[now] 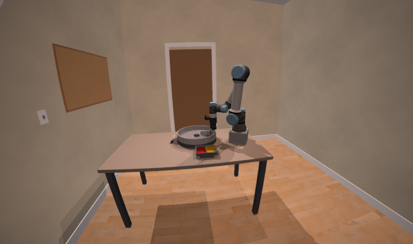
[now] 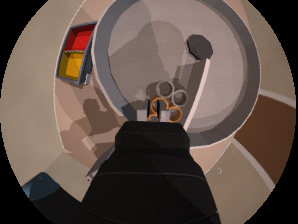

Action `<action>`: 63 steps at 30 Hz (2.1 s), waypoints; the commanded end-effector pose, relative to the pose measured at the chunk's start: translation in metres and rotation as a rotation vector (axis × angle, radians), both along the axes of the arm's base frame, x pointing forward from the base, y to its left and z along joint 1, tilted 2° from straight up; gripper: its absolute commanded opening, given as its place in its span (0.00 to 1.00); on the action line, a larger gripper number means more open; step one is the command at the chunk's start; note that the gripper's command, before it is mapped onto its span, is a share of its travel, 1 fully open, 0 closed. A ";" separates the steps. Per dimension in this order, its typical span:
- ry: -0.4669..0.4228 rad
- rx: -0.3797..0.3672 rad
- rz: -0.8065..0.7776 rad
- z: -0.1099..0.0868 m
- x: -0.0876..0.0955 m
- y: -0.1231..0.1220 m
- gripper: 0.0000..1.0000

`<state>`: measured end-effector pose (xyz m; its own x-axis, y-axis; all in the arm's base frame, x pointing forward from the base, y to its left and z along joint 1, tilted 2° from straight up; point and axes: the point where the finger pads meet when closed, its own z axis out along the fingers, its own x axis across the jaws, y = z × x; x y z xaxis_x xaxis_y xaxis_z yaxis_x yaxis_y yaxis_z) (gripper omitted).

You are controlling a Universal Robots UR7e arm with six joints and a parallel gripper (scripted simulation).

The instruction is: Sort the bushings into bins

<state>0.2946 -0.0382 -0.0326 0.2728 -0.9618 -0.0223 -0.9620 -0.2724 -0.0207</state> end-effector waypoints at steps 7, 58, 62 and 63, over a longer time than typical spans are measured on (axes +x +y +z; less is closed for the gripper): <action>-0.001 -0.001 0.000 -0.008 0.001 0.000 0.40; -0.001 0.000 0.000 -0.015 0.001 0.000 0.00; -0.001 0.000 0.000 -0.015 0.001 0.000 0.00; -0.001 0.000 0.000 -0.015 0.001 0.000 0.00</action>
<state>0.2951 -0.0375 -0.0475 0.2731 -0.9617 -0.0229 -0.9619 -0.2727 -0.0216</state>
